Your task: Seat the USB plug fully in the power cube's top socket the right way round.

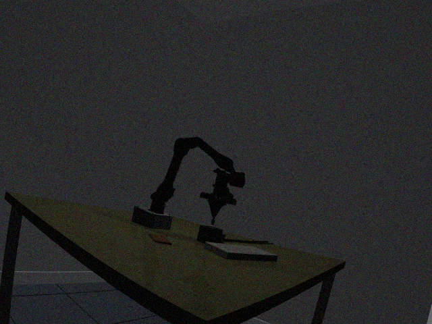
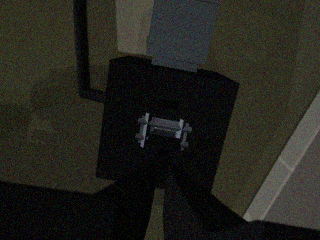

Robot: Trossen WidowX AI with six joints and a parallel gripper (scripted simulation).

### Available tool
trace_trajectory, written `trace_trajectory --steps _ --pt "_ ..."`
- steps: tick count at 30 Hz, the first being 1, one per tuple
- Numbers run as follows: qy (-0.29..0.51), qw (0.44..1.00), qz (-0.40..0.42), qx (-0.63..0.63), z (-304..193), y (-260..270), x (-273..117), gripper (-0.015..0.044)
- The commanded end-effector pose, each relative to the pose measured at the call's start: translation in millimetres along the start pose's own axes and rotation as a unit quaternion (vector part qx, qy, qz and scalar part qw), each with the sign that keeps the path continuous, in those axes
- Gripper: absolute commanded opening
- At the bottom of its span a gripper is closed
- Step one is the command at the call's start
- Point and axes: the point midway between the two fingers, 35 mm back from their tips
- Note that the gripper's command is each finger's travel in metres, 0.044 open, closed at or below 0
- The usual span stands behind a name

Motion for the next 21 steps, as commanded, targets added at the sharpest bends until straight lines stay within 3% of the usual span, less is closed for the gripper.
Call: trace_trajectory --steps 1,21 --pt "0.003 1.0 0.0 0.003 -1.0 0.2 1.6 0.0" --pt "0.006 1.0 0.001 0.008 -2.4 0.4 4.0 0.0"
Point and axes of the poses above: the point midway between the two fingers, 35 mm back from their tips, its own x axis out along the fingers, its own y axis across the jaws, z = x × y, and after that the axes turned 11 degrees about -x, right-handed
